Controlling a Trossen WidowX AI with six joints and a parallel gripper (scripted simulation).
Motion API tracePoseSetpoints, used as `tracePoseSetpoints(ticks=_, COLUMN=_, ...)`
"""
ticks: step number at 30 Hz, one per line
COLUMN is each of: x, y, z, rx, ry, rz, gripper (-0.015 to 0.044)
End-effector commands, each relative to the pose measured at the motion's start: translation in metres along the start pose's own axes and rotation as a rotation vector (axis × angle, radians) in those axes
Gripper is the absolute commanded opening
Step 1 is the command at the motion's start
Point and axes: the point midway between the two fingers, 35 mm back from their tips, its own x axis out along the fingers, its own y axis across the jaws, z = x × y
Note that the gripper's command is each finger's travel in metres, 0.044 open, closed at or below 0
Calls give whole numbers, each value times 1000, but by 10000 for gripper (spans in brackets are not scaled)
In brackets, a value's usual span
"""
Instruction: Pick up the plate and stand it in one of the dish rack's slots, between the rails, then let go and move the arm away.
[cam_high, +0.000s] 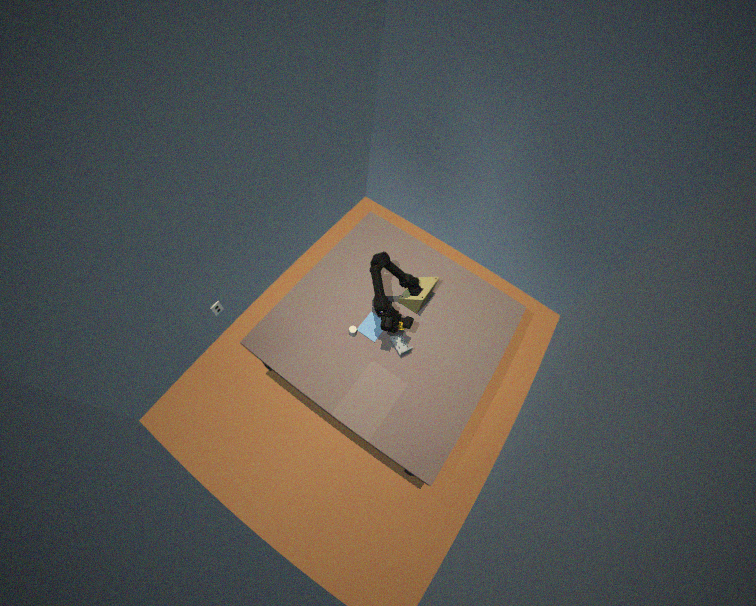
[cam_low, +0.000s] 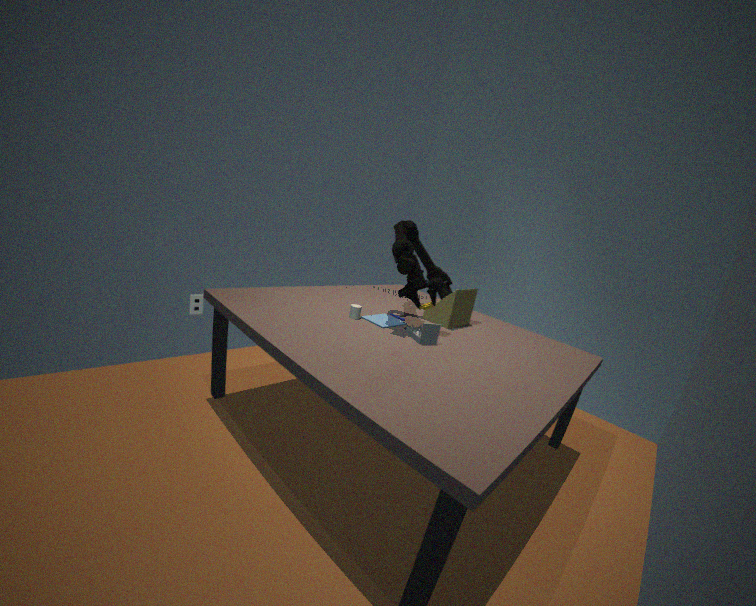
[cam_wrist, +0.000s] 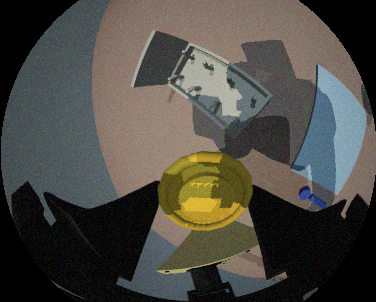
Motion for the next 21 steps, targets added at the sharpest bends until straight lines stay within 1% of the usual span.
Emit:
tracePoseSetpoints(ticks=1, x=10, y=-2, z=-1, rx=-87, ry=-1, rz=90, gripper=0)
tracePoseSetpoints(ticks=11, x=24, y=-5, z=3, rx=-269, ry=-65, rz=260, gripper=0)
tracePoseSetpoints(ticks=21, x=35, y=-9, z=8, rx=-449, ry=-192, rz=401, gripper=0)
